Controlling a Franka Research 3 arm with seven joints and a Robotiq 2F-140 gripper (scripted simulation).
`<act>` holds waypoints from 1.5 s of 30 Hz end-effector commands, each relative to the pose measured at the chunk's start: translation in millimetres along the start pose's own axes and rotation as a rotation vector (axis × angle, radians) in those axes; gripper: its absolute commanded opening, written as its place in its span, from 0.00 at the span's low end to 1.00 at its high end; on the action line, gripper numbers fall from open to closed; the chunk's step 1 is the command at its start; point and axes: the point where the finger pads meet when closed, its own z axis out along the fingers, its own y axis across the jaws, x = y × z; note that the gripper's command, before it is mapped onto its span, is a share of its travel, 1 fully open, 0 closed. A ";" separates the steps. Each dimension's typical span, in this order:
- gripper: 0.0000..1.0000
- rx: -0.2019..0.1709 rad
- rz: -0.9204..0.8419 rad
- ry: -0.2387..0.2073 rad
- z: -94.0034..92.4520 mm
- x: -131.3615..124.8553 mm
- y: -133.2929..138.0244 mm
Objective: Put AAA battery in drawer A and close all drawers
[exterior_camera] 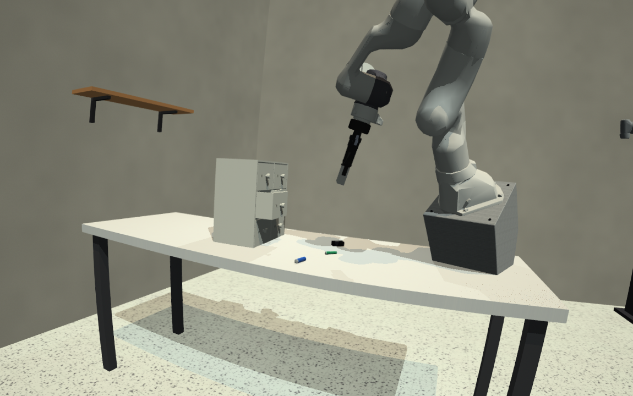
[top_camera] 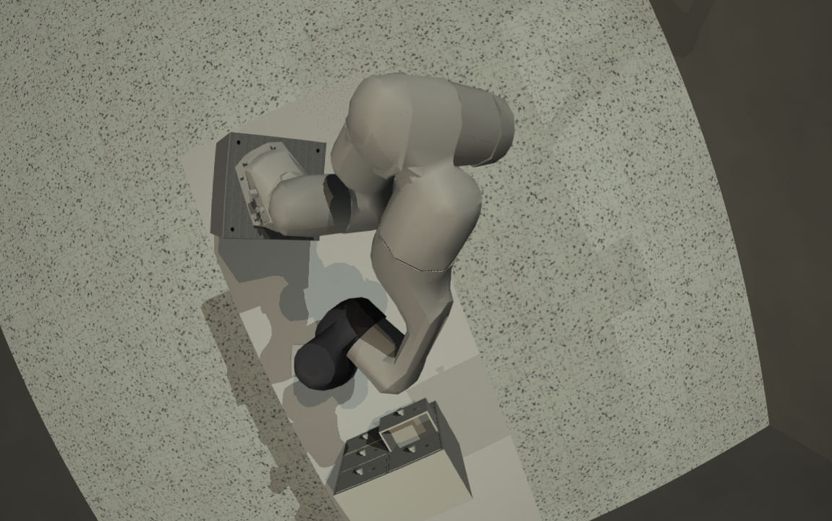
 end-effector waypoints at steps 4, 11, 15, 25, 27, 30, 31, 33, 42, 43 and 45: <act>0.20 -0.083 0.223 0.211 -6.2 6.7 12.8; 0.20 -0.107 0.287 0.274 -7.9 7.8 12.9; 0.20 -0.107 0.287 0.274 -7.9 7.8 12.9; 0.20 -0.107 0.287 0.274 -7.9 7.8 12.9; 0.20 -0.107 0.287 0.274 -7.9 7.8 12.9; 0.20 -0.107 0.287 0.274 -7.9 7.8 12.9; 0.20 -0.107 0.287 0.274 -7.9 7.8 12.9; 0.20 -0.107 0.287 0.274 -7.9 7.8 12.9; 0.20 -0.107 0.287 0.274 -7.9 7.8 12.9; 0.20 -0.107 0.287 0.274 -7.9 7.8 12.9; 0.20 -0.107 0.287 0.274 -7.9 7.8 12.9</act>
